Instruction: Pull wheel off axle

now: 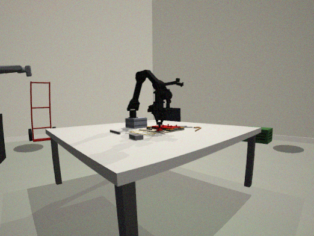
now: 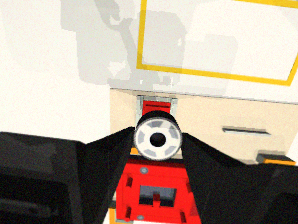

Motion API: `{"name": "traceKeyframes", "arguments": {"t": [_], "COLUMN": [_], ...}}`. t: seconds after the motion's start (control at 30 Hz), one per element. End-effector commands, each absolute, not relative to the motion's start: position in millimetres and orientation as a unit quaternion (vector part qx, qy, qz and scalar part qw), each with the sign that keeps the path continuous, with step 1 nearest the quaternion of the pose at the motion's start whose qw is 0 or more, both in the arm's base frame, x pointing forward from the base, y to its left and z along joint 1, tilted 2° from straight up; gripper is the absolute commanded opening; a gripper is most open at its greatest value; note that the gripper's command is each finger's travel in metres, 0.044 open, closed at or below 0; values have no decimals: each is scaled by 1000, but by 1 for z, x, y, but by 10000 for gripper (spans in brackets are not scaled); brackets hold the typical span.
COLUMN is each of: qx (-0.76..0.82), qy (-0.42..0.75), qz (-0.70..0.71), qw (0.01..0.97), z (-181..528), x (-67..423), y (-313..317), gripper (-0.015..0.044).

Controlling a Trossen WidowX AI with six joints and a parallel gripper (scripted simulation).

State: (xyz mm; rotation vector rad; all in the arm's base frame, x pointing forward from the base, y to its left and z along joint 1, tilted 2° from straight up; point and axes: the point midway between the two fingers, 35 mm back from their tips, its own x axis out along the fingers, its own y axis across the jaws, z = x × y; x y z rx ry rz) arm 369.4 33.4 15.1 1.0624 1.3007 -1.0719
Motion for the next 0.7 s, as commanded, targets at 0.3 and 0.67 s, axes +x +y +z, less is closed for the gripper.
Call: {"name": "traceKeyframes", "arguments": {"t": [0.3, 0.67], "qx": [450, 451], "qy": [547, 547], "qz": [-450, -450], "qw": [544, 543], "z": [22, 26], "x": [369, 369], "y": [34, 34], "gripper": [0, 0]}}
